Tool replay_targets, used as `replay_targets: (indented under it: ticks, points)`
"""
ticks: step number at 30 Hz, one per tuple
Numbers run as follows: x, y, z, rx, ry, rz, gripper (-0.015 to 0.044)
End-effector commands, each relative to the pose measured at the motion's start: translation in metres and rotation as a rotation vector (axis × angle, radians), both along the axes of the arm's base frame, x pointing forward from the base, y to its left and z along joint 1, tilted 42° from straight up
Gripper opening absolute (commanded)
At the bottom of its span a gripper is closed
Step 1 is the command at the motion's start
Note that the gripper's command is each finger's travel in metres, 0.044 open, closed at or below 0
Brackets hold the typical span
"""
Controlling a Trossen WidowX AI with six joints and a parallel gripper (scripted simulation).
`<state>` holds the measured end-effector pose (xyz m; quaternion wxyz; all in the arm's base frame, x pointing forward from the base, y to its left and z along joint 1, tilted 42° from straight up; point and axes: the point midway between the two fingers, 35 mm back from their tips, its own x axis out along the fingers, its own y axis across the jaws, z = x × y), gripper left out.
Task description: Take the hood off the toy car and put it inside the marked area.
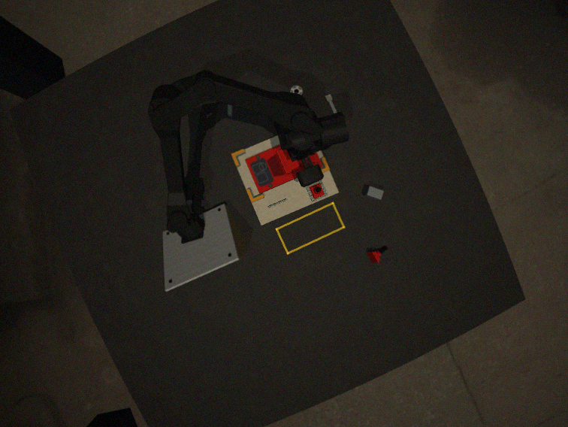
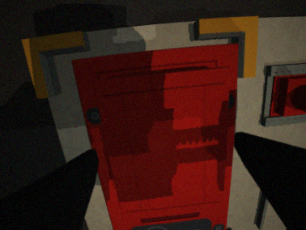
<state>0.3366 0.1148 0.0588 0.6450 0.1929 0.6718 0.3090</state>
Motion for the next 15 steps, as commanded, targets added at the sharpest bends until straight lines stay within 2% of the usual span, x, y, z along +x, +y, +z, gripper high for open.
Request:
replay_targets:
  ticks: [1, 9, 13, 15]
  points:
    - [-0.0012, 0.002, -0.0034, 0.004, 0.01, -0.003, 0.044]
    - [-0.0016, 0.0046, -0.0062, 0.004, 0.01, -0.003, 0.044]
    - [-0.0005, 0.0029, -0.0032, 0.0, 0.0, 0.0, 0.0335]
    - [-0.0005, 0.0029, -0.0032, 0.0, 0.0, 0.0, 0.0322]
